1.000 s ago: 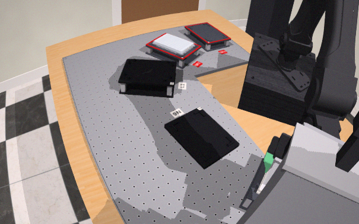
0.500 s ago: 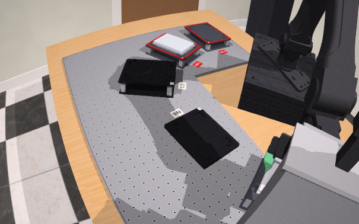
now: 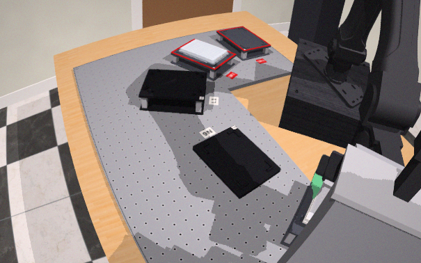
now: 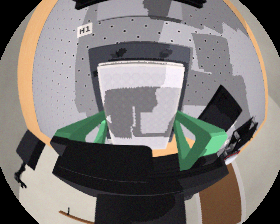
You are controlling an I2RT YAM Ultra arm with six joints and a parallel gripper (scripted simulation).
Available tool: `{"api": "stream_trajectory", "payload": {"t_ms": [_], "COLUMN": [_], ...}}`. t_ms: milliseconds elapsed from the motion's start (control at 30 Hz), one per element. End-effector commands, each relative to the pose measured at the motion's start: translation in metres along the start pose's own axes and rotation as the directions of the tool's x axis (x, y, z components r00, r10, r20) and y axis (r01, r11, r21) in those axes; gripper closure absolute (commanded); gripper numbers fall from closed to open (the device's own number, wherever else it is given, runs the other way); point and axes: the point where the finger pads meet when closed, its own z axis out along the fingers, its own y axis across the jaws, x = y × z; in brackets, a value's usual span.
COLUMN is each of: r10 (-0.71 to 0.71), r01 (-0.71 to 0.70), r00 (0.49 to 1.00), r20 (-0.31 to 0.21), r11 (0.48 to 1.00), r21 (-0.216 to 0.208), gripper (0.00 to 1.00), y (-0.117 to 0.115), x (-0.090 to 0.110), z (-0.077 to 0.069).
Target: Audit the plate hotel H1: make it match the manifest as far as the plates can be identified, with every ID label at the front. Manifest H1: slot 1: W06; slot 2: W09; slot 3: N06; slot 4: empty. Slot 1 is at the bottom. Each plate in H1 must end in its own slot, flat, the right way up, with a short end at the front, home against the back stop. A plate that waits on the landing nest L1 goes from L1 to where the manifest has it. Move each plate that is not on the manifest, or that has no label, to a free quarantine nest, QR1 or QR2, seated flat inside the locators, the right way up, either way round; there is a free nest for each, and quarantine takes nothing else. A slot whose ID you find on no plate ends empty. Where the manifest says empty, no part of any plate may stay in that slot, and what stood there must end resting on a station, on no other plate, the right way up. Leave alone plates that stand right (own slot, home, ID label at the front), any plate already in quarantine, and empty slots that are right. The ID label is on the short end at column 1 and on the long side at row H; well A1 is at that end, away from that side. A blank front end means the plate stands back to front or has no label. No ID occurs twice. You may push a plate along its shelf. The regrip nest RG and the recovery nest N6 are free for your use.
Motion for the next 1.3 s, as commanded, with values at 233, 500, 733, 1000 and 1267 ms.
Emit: {"api": "stream_trajectory", "payload": {"t_ms": [233, 500, 733, 1000, 1267], "r10": [-0.001, -0.002, -0.002, -0.003, 0.0], "r01": [0.001, 0.002, 0.003, 0.004, 0.001], "r00": [0.999, 0.999, 0.999, 0.999, 0.999], "r20": [0.042, 0.042, 0.042, 0.042, 0.042], "r11": [1.0, 1.0, 1.0, 1.0, 1.0], "r21": [-0.014, -0.014, -0.014, -0.015, -0.014], "gripper": [0.14, 0.14, 0.14, 0.14, 0.14], "y": [0.005, 0.005, 0.006, 0.006, 0.005], "x": [-0.013, -0.013, -0.013, -0.012, -0.012], "z": [-0.024, -0.032, -0.037, -0.045, -0.051]}}
